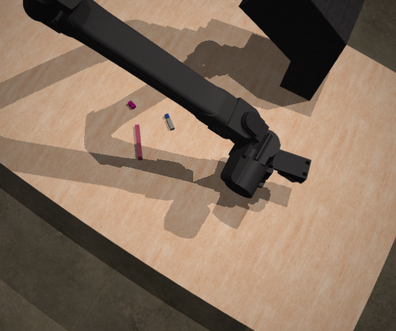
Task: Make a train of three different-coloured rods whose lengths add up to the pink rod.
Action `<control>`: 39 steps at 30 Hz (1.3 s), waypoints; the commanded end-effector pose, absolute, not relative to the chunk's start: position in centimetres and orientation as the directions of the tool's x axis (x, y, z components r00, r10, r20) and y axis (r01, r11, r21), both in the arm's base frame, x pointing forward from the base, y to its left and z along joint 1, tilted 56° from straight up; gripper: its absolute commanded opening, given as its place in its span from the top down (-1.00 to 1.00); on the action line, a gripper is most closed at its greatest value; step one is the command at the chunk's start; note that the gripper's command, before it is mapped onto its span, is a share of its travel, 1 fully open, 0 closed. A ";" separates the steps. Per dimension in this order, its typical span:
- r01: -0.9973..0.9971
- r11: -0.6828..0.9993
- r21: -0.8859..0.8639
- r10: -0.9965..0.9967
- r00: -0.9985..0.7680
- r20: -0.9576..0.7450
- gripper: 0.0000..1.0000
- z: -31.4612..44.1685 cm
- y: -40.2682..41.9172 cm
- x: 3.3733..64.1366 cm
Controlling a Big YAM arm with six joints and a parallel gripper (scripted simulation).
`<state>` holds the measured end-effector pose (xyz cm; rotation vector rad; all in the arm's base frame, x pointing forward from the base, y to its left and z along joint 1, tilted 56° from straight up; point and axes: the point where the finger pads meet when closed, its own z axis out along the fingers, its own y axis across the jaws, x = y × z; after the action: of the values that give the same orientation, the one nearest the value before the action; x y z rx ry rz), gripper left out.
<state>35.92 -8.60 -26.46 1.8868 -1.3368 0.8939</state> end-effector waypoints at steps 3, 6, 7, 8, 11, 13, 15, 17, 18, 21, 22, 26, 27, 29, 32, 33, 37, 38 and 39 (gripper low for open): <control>-0.956 -0.268 0.120 -0.514 0.247 0.822 0.91 -26.7 -8.7 36.1; -0.956 -0.268 0.120 -0.514 0.247 0.822 0.91 -26.7 -8.7 36.1; -0.956 -0.268 0.120 -0.514 0.247 0.822 0.91 -26.7 -8.7 36.1; -0.956 -0.268 0.120 -0.514 0.247 0.822 0.91 -26.7 -8.7 36.1; -0.956 -0.268 0.120 -0.514 0.247 0.822 0.91 -26.7 -8.7 36.1; -0.956 -0.268 0.120 -0.514 0.247 0.822 0.91 -26.7 -8.7 36.1; -0.956 -0.268 0.120 -0.514 0.247 0.822 0.91 -26.7 -8.7 36.1; -0.956 -0.268 0.120 -0.514 0.247 0.822 0.91 -26.7 -8.7 36.1; -0.956 -0.268 0.120 -0.514 0.247 0.822 0.91 -26.7 -8.7 36.1; -0.956 -0.268 0.120 -0.514 0.247 0.822 0.91 -26.7 -8.7 36.1; -0.956 -0.268 0.120 -0.514 0.247 0.822 0.91 -26.7 -8.7 36.1; -0.956 -0.269 0.120 -0.514 0.247 0.822 0.91 -26.7 -8.7 36.1; -0.955 -0.272 0.119 -0.513 0.249 0.822 0.91 -26.5 -8.4 36.1; -0.952 -0.291 0.101 -0.511 0.243 0.824 0.91 -25.7 -7.1 36.8; -0.951 -0.290 0.108 -0.510 0.249 0.824 0.91 -25.0 -6.3 36.2; -0.951 -0.290 0.108 -0.510 0.249 0.823 0.91 -24.7 -5.8 36.1; -0.951 -0.290 0.104 -0.514 0.247 0.821 0.91 -23.2 -3.4 35.7; -0.952 -0.290 0.100 -0.516 0.243 0.822 0.91 -22.7 -2.7 35.7; -0.952 -0.290 0.100 -0.516 0.243 0.822 0.91 -22.7 -2.7 35.7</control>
<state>35.53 -4.08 -23.58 1.9224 -1.2801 0.8785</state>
